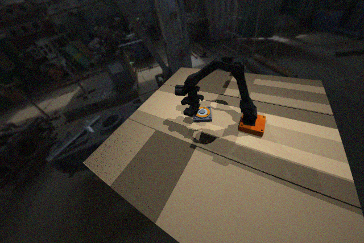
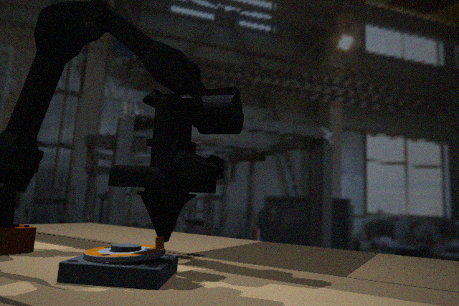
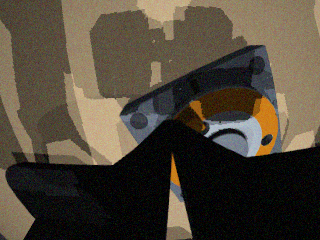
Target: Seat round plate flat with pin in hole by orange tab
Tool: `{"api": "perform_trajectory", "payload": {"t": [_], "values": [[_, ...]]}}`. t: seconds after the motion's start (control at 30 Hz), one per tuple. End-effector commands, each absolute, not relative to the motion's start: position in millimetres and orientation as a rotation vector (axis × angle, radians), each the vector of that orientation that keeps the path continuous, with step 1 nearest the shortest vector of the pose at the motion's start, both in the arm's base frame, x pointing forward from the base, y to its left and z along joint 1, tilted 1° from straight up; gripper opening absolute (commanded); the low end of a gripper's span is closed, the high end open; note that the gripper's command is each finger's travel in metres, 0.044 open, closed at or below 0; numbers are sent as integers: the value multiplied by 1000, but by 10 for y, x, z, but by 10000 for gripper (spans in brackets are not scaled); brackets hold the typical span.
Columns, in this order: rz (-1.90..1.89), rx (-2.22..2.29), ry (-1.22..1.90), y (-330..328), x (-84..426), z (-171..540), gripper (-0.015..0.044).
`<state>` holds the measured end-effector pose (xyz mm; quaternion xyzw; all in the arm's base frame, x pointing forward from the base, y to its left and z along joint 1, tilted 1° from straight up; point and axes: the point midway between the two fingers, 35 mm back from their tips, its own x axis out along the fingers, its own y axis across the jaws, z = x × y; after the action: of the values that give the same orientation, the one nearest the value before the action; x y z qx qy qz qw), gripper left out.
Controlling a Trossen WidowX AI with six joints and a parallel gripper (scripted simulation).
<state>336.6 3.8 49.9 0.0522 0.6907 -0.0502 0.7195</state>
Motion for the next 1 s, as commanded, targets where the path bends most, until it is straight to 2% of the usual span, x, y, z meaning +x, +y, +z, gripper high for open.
{"api": "perform_trajectory", "payload": {"t": [0.0,0.53,0.8,0.97], "values": [[-116,113,1526,-17,3405,506,0],[-117,112,1526,-109,3472,493,0],[-117,112,1526,-87,3415,904,0],[-112,116,1526,-80,3411,870,0]]}}
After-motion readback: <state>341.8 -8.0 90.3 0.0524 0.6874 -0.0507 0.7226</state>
